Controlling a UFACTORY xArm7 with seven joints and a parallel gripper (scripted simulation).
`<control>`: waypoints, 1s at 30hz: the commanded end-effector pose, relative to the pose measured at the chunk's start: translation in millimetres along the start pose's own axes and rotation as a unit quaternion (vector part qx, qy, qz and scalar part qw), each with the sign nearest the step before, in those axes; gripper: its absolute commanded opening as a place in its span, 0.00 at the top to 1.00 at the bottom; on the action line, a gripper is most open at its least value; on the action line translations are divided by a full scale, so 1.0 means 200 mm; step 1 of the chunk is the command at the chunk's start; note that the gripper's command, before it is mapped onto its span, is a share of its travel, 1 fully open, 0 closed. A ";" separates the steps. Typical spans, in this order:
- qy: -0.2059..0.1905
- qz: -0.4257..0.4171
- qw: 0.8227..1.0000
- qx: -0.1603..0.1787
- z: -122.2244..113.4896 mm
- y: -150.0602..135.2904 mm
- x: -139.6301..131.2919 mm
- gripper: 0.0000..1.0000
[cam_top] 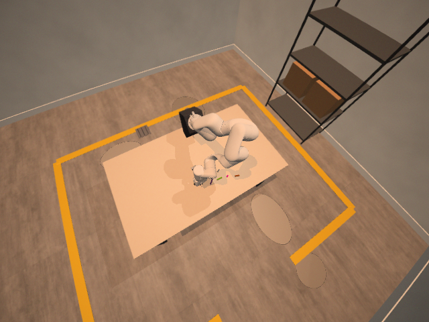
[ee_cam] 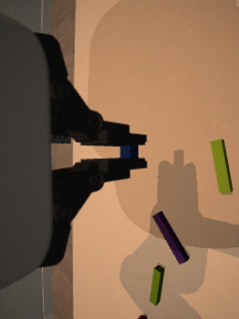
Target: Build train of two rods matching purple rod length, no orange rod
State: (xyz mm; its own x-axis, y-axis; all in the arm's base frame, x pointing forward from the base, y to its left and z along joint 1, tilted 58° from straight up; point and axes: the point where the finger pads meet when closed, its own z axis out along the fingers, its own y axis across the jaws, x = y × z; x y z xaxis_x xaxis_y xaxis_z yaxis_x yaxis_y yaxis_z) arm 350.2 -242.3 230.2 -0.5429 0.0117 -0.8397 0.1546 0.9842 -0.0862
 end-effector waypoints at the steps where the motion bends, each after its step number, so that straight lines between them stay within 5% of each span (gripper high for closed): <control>1: -0.001 0.000 1.000 0.002 0.04 -0.01 0.00 0.96; 15: -0.001 0.000 1.000 0.002 0.32 -0.01 -0.01 0.96; 30: -0.001 0.000 1.000 0.002 0.37 -0.01 -0.01 0.96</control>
State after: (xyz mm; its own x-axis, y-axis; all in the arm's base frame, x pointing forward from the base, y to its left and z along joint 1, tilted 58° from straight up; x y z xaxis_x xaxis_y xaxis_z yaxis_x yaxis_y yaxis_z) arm 412.4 -255.8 191.4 -0.5418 0.0110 -0.8404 0.1553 0.9840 -0.0873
